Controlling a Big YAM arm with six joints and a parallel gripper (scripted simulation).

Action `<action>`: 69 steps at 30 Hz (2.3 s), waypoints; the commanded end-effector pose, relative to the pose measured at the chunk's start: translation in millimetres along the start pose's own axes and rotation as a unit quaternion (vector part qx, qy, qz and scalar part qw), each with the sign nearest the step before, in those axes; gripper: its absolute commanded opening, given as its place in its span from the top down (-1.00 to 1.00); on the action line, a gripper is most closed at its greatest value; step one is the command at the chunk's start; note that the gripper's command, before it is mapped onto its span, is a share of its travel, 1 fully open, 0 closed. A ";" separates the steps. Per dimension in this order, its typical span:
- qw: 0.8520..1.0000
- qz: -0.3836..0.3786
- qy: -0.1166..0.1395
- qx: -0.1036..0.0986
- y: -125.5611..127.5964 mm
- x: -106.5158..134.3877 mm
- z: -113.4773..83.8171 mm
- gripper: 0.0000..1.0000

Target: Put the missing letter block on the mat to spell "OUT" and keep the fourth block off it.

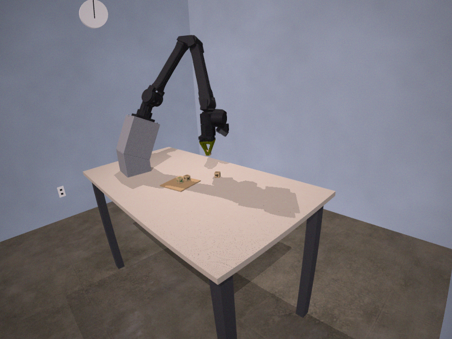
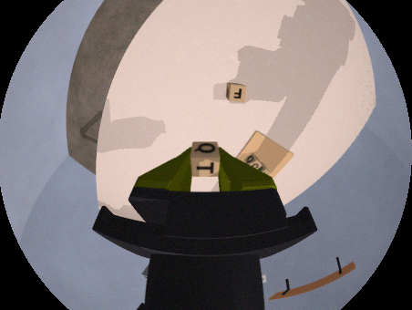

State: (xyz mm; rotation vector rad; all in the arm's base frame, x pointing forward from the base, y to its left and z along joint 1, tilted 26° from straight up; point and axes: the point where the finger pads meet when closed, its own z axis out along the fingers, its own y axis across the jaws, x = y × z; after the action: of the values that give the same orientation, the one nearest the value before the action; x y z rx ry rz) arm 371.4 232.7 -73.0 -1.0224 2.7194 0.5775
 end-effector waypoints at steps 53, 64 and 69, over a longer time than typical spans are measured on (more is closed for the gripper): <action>0.909 -0.417 -0.012 -0.007 -160.9 135.4 44.8 0.57; 0.910 -0.415 -0.011 -0.010 -157.1 138.4 87.0 0.57; 0.910 -0.415 -0.011 -0.011 -156.1 139.2 100.1 0.57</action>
State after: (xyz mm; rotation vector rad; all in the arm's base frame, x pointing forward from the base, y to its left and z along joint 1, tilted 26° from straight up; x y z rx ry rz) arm 366.5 74.4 -245.4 -1.9671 1.9621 0.4432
